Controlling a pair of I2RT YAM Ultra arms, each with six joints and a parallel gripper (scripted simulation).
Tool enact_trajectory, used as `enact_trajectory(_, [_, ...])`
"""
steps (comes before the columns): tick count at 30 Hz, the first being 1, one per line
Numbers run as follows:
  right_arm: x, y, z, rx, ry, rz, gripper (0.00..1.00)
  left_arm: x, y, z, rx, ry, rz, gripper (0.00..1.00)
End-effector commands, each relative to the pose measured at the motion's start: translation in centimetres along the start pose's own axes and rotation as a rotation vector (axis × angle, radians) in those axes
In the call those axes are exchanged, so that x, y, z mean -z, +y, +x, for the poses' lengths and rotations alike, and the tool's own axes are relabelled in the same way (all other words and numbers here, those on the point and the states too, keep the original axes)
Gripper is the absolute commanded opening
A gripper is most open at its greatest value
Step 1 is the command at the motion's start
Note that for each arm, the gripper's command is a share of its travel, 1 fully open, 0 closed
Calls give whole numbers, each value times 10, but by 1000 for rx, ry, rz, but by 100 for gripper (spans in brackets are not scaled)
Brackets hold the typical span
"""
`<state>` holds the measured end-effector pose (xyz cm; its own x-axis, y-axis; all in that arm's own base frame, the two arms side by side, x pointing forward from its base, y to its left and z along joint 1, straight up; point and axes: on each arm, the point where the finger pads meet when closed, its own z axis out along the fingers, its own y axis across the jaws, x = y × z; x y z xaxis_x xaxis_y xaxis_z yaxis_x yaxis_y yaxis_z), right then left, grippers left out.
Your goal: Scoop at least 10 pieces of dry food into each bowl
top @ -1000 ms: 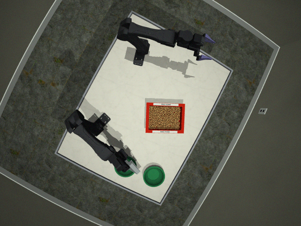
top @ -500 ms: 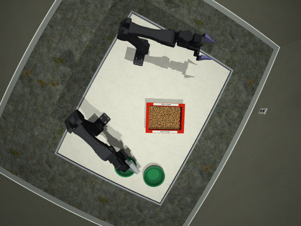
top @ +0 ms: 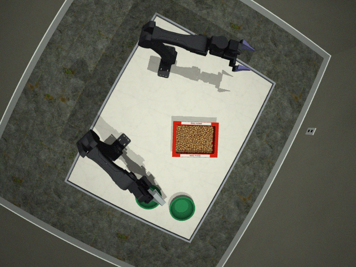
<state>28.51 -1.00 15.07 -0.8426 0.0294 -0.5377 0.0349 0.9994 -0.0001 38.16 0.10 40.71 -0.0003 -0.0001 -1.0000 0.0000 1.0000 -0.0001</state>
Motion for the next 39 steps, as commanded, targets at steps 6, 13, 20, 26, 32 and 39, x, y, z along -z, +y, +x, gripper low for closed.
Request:
enact_trajectory(6, [8,0,-13,0,-50,0,0,4,0,-12,0,-31,0,100])
enact_trajectory(13, [8,0,-13,0,-50,0,0,4,0,-12,0,-31,0,100])
enact_trajectory(20, [5,27,-10,63,32,-44,0,4,0,-12,0,-31,0,100])
enact_trajectory(26, [8,57,-14,136,64,-86,0,4,0,-12,0,-31,0,100])
enact_trajectory(32, [12,92,-11,230,119,-133,0,4,0,-12,0,-31,0,100])
enact_trajectory(39, [22,120,-11,303,132,-171,0,4,0,-12,0,-31,0,100])
